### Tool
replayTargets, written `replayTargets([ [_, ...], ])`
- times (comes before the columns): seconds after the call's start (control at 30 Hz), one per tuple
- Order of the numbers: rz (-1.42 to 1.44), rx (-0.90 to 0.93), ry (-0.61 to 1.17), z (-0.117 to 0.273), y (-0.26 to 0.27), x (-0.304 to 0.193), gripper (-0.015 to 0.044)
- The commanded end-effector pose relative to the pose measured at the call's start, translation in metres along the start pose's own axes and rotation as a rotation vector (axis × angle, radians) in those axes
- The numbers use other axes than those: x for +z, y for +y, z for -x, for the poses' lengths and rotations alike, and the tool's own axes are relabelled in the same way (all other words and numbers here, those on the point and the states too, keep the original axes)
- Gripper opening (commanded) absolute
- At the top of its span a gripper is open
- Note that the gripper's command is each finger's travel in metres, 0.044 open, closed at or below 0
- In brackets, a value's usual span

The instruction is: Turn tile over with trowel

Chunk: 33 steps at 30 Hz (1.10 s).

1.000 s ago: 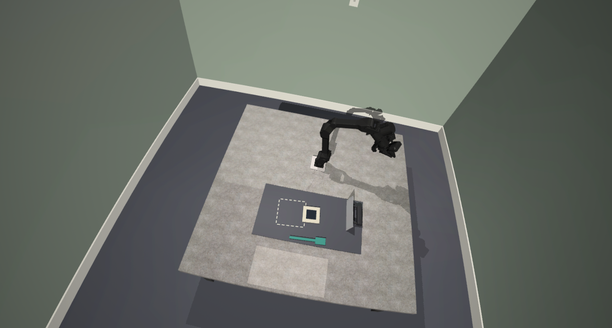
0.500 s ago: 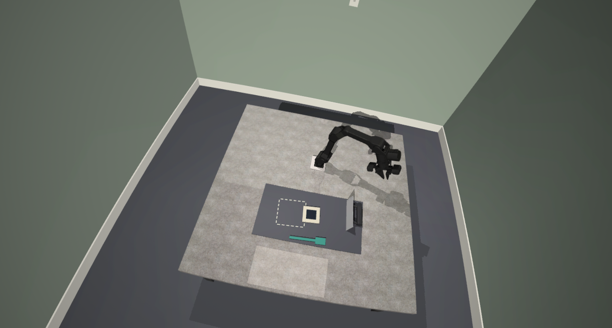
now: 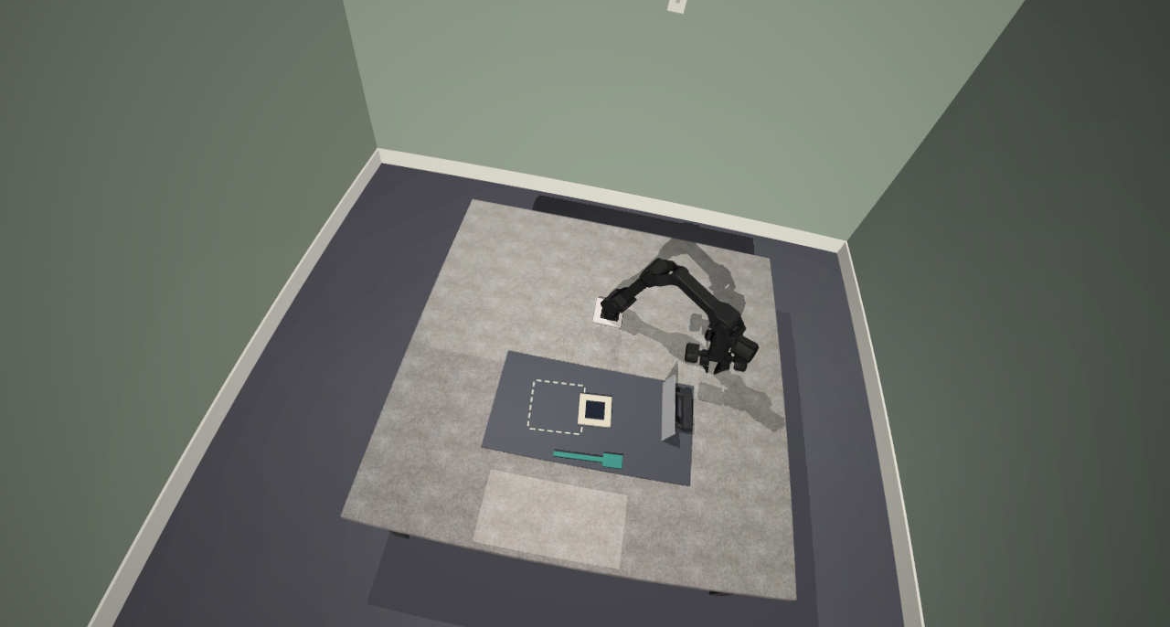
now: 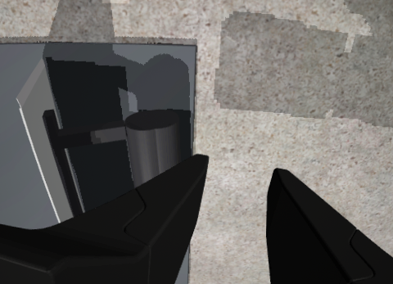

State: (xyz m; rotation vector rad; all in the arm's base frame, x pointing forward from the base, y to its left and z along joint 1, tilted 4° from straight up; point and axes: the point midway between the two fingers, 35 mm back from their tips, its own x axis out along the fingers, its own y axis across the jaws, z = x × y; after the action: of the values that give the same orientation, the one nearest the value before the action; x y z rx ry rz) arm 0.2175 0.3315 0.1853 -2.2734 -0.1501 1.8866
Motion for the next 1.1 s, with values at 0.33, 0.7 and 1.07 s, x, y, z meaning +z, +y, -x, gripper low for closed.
replayTargets([
  [0.33, 0.126, 0.137, -0.107, -0.043, 0.034, -0.016, 0.01],
  [0.7, 0.128, 0.139, -0.107, -0.049, 0.05, -0.018, 0.01],
  [1.07, 0.129, 0.14, -0.107, -0.055, 0.066, -0.019, 0.01],
])
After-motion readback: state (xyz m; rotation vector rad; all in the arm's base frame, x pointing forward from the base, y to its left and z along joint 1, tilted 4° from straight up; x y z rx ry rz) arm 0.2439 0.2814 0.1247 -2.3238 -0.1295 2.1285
